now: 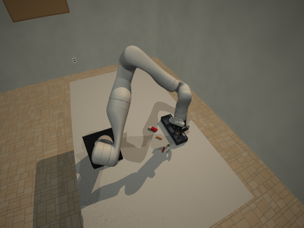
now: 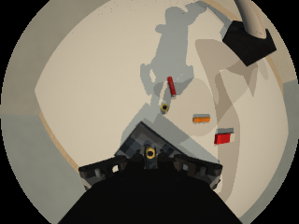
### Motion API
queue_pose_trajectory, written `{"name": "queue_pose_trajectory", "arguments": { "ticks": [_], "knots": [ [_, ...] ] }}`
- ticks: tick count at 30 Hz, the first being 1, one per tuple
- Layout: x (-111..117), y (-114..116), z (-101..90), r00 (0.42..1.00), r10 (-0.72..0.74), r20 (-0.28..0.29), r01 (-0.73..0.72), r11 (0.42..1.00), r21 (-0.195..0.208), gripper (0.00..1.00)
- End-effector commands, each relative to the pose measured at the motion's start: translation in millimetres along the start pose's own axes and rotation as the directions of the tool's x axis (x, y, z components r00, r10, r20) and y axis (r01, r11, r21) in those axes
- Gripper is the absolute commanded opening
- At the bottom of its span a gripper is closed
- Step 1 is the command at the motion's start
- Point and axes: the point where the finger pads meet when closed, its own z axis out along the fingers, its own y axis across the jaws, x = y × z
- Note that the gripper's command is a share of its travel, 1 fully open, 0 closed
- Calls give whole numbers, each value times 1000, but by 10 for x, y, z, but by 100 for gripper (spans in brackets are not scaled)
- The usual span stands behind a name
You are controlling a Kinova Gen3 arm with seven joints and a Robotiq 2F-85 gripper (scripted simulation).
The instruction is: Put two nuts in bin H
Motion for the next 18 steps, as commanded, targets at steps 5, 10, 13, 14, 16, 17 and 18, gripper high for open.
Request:
{"name": "queue_pose_trajectory", "arguments": {
  "ticks": [5,10,13,14,16,17,18],
  "knots": [
    [-69,-91,25,982,-188,11,189,982,-16,11],
    [-69,-91,25,905,-426,15,426,905,-13,11],
    [-69,-91,25,831,-556,16,556,831,-11,11],
    [-69,-91,25,802,-597,17,597,802,-10,11],
    [-69,-91,25,739,-674,18,674,739,-8,11],
    [-69,-91,25,704,-710,18,710,704,-7,11],
    [-69,-91,25,668,-744,18,744,668,-6,11]
  ]
}}
